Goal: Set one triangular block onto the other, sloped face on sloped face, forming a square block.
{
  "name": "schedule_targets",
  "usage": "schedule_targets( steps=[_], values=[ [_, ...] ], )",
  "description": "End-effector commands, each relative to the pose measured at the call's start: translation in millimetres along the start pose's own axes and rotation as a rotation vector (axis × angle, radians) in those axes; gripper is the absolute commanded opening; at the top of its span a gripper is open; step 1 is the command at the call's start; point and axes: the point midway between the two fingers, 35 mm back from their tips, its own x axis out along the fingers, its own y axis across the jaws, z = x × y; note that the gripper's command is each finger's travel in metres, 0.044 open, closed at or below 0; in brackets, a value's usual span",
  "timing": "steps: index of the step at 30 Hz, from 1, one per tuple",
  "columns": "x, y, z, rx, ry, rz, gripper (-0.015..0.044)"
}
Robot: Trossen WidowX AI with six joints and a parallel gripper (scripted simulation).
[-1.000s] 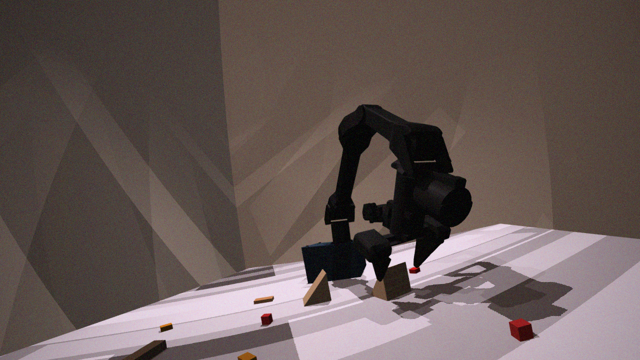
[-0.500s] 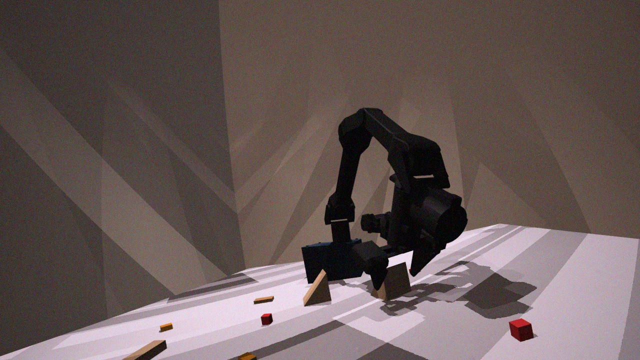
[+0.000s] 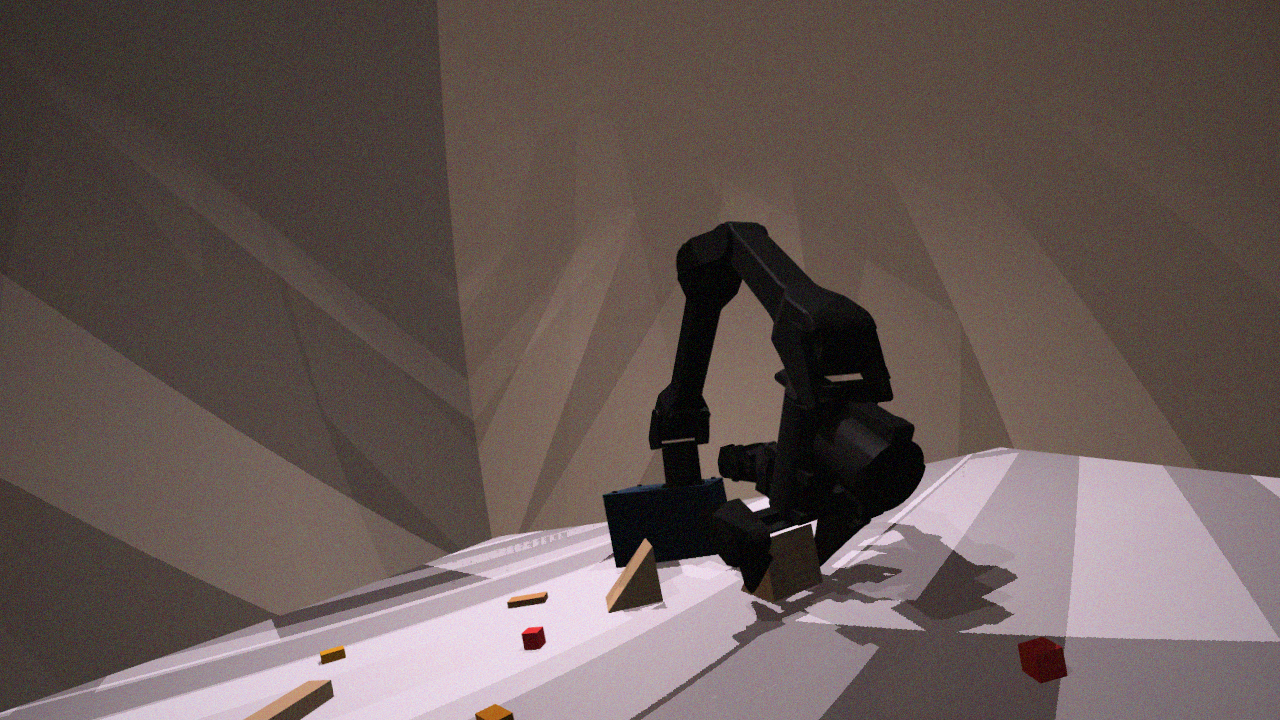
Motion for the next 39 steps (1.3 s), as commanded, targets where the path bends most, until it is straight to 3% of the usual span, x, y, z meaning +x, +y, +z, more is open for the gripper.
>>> schedule_targets(
  steps=[1,11,21,39],
  values=[
    [1.3,0.9,0.1,-0.001,-0.001,0.005,0.0335],
    [1.3,0.9,0.1,-0.001,-0.001,0.005,0.0249],
    [-1.6,0.6,1.9,0.0,-0.001,0.004,0.0],
    [-1.6,0.6,1.9,0.0,-0.001,0.004,0.0]
  ],
)
